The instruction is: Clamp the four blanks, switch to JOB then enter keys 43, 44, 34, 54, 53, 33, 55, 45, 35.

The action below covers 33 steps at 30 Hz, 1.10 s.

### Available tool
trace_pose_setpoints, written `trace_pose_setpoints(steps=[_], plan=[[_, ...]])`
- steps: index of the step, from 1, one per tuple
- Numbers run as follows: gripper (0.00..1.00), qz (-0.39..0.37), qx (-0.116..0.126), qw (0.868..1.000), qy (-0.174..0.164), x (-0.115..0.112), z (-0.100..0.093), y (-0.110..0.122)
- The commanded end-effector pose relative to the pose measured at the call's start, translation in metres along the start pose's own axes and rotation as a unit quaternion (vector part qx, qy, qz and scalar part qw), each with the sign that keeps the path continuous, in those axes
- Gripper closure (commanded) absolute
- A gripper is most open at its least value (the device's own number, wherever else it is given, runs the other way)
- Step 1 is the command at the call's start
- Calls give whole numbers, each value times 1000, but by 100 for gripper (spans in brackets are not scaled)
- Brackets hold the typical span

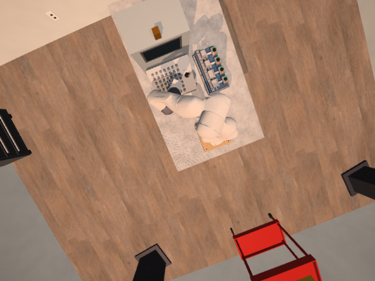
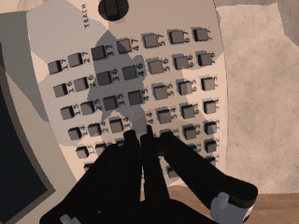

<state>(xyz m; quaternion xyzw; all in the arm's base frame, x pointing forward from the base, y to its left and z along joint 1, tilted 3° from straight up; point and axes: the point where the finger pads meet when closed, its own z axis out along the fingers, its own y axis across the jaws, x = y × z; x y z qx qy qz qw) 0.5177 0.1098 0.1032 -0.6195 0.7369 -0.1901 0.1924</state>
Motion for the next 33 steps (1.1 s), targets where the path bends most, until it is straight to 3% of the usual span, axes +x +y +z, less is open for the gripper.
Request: trace_pose_setpoints(steps=[1,17,33], plan=[[100,13,4,1000,2,1,0,-1],[100,13,4,1000,2,1,-2,-1],[100,13,4,1000,2,1,-22,-1]])
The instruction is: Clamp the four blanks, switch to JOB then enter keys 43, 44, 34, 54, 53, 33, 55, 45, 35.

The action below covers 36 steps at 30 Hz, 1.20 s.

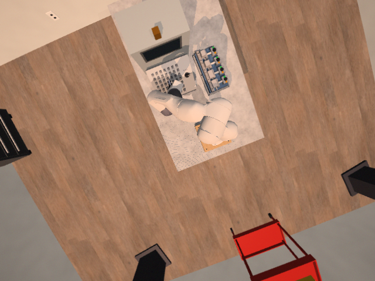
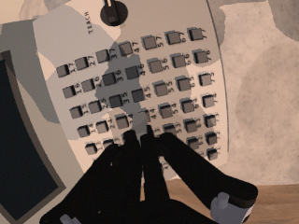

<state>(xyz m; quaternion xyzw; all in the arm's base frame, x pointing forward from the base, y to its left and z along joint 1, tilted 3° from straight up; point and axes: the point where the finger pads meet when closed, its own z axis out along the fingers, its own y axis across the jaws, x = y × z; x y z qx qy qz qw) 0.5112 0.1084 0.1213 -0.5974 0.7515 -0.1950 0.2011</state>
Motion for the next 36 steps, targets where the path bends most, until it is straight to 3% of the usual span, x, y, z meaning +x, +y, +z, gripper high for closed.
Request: trace_pose_setpoints(steps=[1,19,29,36], plan=[[100,-13,-6,1000,-2,0,-5,3],[100,-13,-6,1000,-2,0,-18,3],[100,-13,-6,1000,-2,32,-18,2],[100,-13,-6,1000,-2,34,-18,2]])
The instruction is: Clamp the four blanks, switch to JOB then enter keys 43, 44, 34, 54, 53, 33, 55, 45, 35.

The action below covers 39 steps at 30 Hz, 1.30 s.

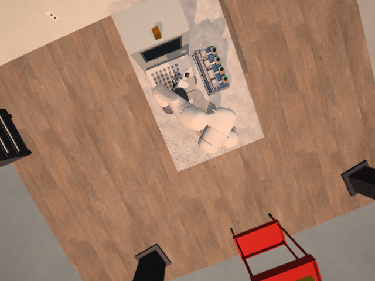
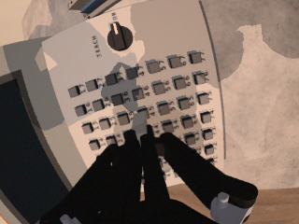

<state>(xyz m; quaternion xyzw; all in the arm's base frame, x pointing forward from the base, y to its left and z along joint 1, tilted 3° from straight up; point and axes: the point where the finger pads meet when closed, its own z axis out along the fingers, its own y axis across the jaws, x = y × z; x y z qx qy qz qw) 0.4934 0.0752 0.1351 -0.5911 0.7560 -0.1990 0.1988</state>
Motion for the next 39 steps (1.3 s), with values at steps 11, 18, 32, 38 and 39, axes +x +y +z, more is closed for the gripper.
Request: trace_pose_setpoints(steps=[11,18,32,38,39], plan=[[100,-19,-8,1000,-8,-2,15,2],[100,-19,-8,1000,-8,-2,21,2],[100,-19,-8,1000,-8,-2,23,2],[100,-19,-8,1000,-8,-2,23,2],[100,-19,-8,1000,-8,-2,23,2]])
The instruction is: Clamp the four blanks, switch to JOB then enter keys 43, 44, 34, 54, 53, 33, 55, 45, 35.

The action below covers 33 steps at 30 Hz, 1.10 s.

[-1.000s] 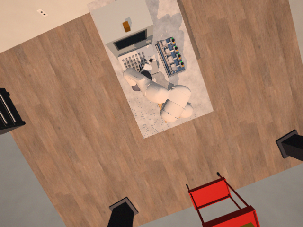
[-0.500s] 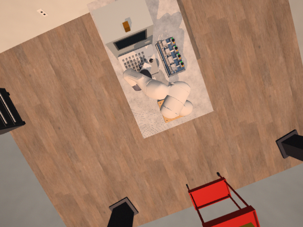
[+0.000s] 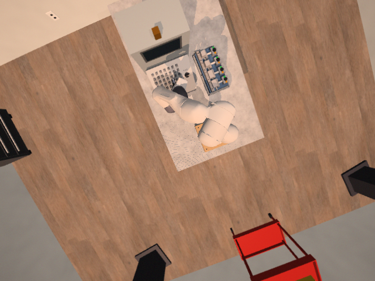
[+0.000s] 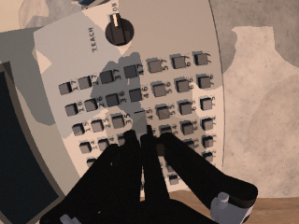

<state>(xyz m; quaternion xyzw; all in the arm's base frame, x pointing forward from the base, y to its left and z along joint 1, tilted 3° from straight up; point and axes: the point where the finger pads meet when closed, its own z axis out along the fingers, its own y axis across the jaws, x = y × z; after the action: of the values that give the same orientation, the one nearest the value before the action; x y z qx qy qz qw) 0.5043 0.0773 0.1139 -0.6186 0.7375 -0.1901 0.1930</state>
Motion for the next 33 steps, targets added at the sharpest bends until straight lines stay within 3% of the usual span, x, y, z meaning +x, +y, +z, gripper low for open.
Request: trace_pose_setpoints(steps=[1,33], plan=[[100,12,4,1000,2,1,0,0],[100,12,4,1000,2,1,12,-1]])
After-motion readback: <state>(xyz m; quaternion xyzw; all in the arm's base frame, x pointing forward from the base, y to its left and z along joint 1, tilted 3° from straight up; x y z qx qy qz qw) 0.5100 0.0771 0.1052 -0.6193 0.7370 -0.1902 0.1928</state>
